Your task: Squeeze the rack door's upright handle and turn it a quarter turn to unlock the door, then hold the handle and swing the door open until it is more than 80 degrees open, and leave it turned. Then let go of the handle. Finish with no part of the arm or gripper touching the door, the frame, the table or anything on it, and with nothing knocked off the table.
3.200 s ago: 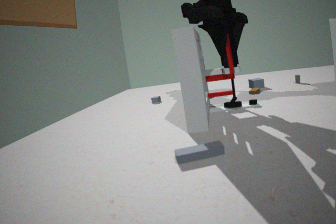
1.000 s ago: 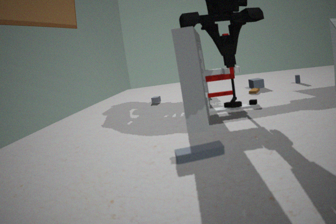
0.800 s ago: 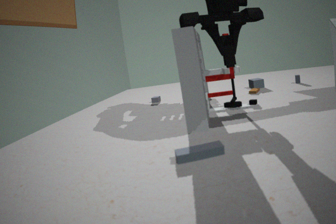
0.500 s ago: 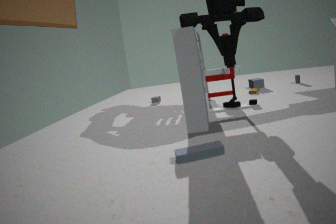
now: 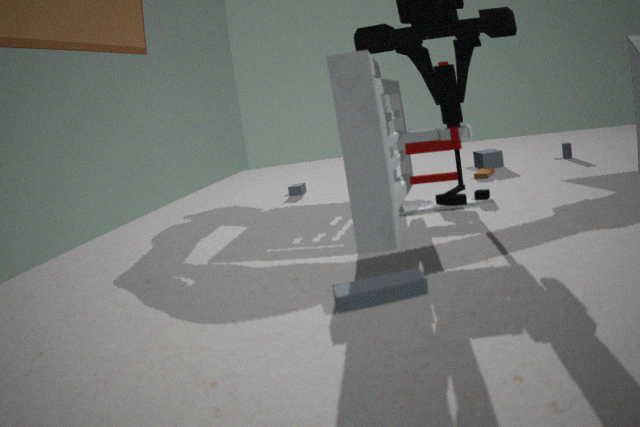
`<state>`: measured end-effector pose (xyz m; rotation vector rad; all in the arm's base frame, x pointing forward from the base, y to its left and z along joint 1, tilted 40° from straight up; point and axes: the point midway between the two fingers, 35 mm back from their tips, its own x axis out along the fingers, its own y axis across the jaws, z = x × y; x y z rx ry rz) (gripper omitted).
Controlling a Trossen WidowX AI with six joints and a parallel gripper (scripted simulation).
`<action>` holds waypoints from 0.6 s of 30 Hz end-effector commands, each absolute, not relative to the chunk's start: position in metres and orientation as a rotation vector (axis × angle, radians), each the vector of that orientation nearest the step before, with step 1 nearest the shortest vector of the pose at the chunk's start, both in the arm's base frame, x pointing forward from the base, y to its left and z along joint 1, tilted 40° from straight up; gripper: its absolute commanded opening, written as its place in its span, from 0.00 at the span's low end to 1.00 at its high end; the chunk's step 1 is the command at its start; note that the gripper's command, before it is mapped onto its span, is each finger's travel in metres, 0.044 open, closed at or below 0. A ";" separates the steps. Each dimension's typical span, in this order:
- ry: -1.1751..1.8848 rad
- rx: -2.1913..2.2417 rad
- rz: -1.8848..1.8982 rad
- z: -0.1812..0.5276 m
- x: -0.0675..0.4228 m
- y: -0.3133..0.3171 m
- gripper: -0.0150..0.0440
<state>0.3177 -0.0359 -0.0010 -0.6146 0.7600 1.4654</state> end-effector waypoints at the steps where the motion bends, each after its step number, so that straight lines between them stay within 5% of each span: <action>1: 0.827 -0.536 1.417 0.001 0.311 -0.032 0.28; 18: 1.040 -0.277 1.246 0.016 0.279 -0.017 0.28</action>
